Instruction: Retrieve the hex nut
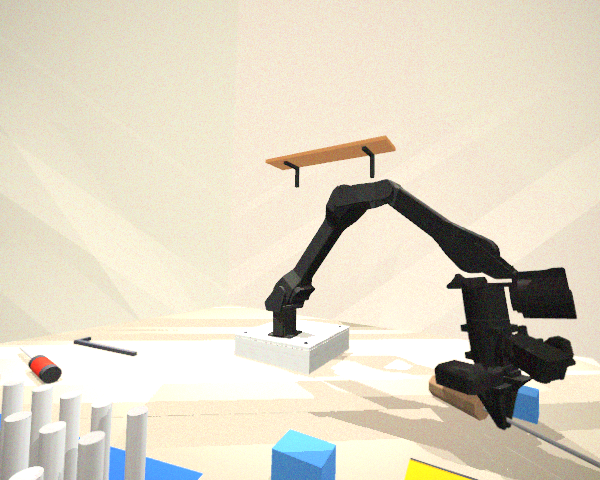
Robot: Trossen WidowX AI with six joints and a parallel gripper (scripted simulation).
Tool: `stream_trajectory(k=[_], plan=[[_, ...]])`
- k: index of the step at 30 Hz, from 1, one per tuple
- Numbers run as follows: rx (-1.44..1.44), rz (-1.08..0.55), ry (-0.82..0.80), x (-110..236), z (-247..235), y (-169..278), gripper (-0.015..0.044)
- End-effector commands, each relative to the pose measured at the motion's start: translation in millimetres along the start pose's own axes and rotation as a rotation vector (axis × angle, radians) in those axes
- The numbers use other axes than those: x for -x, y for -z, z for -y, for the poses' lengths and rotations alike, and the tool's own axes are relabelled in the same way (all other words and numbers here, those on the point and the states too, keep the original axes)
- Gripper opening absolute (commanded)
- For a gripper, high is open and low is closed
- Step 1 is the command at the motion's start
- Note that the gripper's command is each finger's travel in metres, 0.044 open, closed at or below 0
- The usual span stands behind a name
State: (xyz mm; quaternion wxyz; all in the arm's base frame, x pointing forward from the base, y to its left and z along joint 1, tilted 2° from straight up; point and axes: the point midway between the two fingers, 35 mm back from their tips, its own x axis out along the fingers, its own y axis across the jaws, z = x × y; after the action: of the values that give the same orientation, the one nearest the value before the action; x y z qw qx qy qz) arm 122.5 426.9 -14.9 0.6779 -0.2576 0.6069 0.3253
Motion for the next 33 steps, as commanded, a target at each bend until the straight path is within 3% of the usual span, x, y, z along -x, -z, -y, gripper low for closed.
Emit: stream_trajectory(k=[1, 10, 27, 29, 33], plan=[[0.0, -0.001, 0.001, -6, 1, 3, 0.0], [0.0, 0.015, -0.007, -6, 1, 3, 0.0], [0.0, 0.018, -0.008, 0, 0, 0, 0.044], [0.0, 0.018, -0.011, 11, -2, -2, 0.044], [0.004, 0.019, -0.022, 67, -8, -8, 0.044]])
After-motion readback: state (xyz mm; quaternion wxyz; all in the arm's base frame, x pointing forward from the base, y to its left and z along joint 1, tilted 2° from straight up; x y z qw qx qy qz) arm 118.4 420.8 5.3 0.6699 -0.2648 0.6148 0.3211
